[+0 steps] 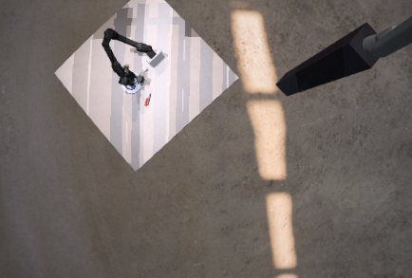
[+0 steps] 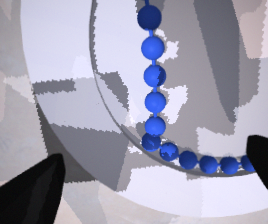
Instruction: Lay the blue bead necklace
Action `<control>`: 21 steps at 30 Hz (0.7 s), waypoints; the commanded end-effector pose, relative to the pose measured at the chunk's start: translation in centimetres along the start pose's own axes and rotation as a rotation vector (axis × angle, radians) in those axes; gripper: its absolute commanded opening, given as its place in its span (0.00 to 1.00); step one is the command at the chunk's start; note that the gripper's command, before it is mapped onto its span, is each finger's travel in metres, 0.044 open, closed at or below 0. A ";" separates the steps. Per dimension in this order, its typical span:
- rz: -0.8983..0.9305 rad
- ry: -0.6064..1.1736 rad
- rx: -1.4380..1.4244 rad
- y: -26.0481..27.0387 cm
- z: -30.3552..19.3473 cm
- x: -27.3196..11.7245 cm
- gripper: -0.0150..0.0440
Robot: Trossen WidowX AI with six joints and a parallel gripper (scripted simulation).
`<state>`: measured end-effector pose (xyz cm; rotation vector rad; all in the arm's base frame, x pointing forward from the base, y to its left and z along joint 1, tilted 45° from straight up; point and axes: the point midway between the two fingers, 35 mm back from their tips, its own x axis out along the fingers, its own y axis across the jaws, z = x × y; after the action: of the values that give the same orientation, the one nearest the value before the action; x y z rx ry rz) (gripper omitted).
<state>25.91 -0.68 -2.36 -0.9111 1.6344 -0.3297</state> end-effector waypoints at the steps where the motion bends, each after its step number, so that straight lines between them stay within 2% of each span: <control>1: 0.004 -0.001 0.029 0.0 1.1 -0.4 0.87; 10: 0.005 -0.004 0.183 0.1 7.4 -2.9 0.47; 15: 0.006 -0.005 0.207 0.1 8.4 -3.3 0.46; 21: 0.005 -0.004 0.207 0.1 8.4 -1.6 0.46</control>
<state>33.62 3.25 -3.01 -0.7451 1.5605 -0.4822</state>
